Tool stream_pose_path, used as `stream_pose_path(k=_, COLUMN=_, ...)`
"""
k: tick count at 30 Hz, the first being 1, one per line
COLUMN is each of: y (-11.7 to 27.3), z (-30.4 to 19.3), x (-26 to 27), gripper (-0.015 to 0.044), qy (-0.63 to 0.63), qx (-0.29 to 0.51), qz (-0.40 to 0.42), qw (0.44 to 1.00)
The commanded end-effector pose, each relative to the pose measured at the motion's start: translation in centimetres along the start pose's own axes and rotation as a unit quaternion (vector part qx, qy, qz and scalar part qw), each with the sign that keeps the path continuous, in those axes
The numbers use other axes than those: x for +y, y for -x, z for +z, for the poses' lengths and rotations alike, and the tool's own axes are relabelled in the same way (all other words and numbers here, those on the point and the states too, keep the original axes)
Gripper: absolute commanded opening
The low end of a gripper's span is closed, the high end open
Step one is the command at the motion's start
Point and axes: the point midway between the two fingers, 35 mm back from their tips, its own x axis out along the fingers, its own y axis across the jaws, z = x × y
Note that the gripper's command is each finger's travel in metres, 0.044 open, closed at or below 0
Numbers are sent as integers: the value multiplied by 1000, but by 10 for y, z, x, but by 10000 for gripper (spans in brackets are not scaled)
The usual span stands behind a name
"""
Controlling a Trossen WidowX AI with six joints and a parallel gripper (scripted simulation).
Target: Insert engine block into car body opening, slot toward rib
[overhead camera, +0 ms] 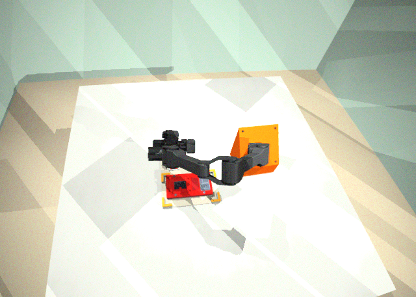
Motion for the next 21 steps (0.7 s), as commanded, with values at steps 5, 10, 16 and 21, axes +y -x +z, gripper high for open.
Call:
stream_pose_path(k=5, y=-11, z=-11, x=-2, gripper=0, qy=-2, qx=1, qz=-4, qw=1000)
stream_pose_path(k=10, y=-16, z=-17, x=-2, gripper=0, qy=-2, qx=1, qz=-4, qw=1000)
stream_pose_path(k=16, y=-23, z=-25, x=-2, gripper=0, qy=-2, qx=1, qz=-4, qw=1000)
stream_pose_path(k=21, y=-28, z=-31, x=-2, gripper=0, qy=-2, qx=1, qz=-4, qw=1000)
